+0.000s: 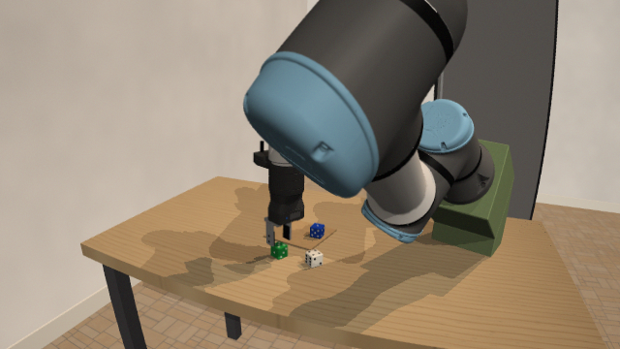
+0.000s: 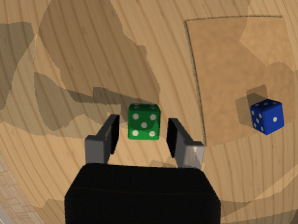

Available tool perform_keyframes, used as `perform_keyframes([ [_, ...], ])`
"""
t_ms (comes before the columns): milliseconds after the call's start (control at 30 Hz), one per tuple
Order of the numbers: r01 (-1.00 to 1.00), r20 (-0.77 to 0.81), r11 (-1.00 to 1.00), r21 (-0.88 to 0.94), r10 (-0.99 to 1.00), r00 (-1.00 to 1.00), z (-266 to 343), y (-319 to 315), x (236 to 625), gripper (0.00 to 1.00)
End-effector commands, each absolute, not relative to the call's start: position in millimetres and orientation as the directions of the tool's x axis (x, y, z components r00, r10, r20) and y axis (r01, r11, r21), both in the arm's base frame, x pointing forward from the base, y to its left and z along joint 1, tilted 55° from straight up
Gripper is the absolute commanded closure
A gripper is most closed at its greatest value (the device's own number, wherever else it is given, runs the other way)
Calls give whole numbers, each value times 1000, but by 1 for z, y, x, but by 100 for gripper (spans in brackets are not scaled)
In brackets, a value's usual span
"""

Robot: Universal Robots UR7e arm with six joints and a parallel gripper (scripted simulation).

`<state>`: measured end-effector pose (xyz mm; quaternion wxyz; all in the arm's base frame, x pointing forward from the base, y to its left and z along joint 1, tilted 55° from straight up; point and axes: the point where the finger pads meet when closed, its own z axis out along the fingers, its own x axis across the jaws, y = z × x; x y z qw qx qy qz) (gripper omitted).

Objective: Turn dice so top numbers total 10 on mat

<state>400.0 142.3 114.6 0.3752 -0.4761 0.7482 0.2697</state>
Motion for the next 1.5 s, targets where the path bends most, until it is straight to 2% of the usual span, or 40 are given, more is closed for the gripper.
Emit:
perform_keyframes([
  [0, -915, -818, 402, 45, -510, -265, 114, 143, 401, 13],
  [1467, -915, -818, 402, 45, -510, -265, 111, 146, 402, 13],
])
